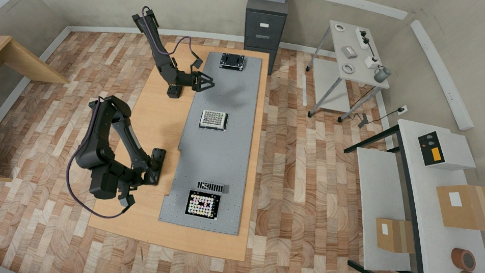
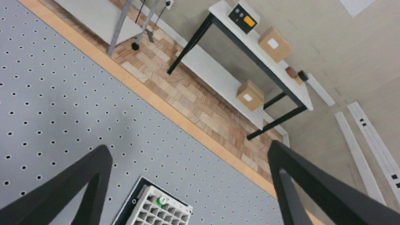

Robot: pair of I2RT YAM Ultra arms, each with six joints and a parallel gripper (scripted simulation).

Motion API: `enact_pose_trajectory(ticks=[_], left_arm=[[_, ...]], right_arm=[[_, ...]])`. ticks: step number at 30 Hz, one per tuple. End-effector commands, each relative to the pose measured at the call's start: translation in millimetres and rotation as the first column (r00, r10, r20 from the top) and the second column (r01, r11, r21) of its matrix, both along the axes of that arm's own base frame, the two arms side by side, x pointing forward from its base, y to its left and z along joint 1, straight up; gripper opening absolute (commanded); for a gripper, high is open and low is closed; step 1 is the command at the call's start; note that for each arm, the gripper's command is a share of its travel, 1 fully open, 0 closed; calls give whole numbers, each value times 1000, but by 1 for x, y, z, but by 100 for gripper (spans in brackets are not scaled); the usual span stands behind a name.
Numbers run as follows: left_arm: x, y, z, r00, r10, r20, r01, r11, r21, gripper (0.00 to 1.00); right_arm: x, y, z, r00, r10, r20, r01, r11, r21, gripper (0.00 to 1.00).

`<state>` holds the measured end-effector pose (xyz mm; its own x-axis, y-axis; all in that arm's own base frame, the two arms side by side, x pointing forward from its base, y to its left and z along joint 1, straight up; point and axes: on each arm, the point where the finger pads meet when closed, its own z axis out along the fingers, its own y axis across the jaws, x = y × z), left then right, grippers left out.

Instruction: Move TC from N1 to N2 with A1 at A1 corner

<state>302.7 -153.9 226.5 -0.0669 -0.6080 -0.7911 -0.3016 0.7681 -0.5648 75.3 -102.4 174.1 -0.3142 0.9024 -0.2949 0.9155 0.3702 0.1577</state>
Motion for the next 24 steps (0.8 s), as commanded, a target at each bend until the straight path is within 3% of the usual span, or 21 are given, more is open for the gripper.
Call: enact_pose_trajectory(ticks=[1,6,14,16,24], left_arm=[[0,-2,2,1000,-13,-4,13,1000,1,100],[2,4,-15,991,-92,-99,98,994,51,100],[18,64,-38,958,-133,-254,162,982,99,100],[18,64,-38,958,-133,-254,162,982,99,100],[40,129,-55,913,-132,-386,202,968,148,100]], right_arm=[[2,-5,3,1000,2,8,-2,1000,-22,100],[22,-29,15,995,91,30,-86,988,-131,100],[115,-46,41,894,444,64,-403,857,-320,100],[115,-46,41,894,444,64,-403,857,-320,100],[228,0,69,647,758,85,-628,593,-503,100]])
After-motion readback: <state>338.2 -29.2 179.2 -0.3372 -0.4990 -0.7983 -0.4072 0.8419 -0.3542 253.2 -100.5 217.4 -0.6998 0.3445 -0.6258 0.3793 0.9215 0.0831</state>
